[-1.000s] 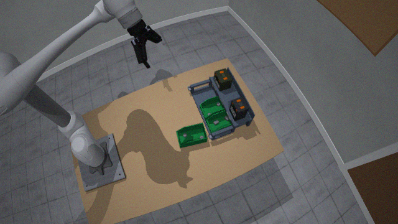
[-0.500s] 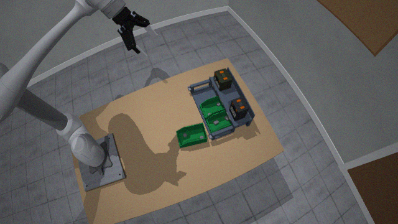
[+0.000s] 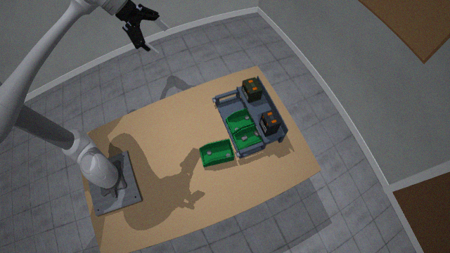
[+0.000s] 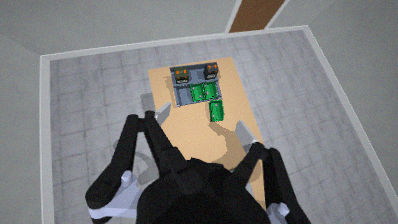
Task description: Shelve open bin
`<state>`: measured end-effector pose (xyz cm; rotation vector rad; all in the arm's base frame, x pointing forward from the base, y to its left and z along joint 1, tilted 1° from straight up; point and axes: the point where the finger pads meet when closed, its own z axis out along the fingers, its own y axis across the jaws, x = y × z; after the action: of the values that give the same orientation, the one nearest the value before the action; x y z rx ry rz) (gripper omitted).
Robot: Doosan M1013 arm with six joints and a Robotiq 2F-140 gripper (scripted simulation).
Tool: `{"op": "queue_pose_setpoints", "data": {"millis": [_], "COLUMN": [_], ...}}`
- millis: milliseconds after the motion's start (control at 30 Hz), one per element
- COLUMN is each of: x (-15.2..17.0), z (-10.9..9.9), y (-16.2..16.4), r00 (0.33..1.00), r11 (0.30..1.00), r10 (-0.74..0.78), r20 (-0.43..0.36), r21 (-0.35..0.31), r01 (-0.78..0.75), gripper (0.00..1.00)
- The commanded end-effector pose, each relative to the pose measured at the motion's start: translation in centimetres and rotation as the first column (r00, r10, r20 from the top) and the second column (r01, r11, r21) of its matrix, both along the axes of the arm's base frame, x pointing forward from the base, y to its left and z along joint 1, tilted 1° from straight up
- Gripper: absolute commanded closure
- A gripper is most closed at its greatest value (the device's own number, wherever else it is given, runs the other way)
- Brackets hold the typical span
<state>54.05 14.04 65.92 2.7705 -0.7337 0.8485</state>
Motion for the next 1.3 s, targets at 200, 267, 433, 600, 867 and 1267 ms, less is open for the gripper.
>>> {"op": "queue_pose_setpoints", "data": {"millis": [200, 267, 433, 600, 867, 1267], "x": [-0.54, -0.56, -0.56, -0.56, -0.56, -0.56], "z": [1.06, 1.09, 1.09, 1.09, 1.09, 1.09], "y": [0.87, 0.89, 0.89, 0.89, 0.89, 0.89], "r00": [1.000, 1.000, 1.000, 1.000, 1.000, 1.000], "r11": [1.000, 1.000, 1.000, 1.000, 1.000, 1.000], "r10": [0.013, 0.013, 0.013, 0.013, 0.013, 0.013], "r20": [0.020, 0.021, 0.021, 0.021, 0.021, 0.021], "r21": [0.018, 0.018, 0.018, 0.018, 0.018, 0.018], "r01": [-0.013, -0.014, -0.014, -0.014, -0.014, -0.014], "gripper": [0.00, 0.00, 0.00, 0.00, 0.00, 0.00]}}
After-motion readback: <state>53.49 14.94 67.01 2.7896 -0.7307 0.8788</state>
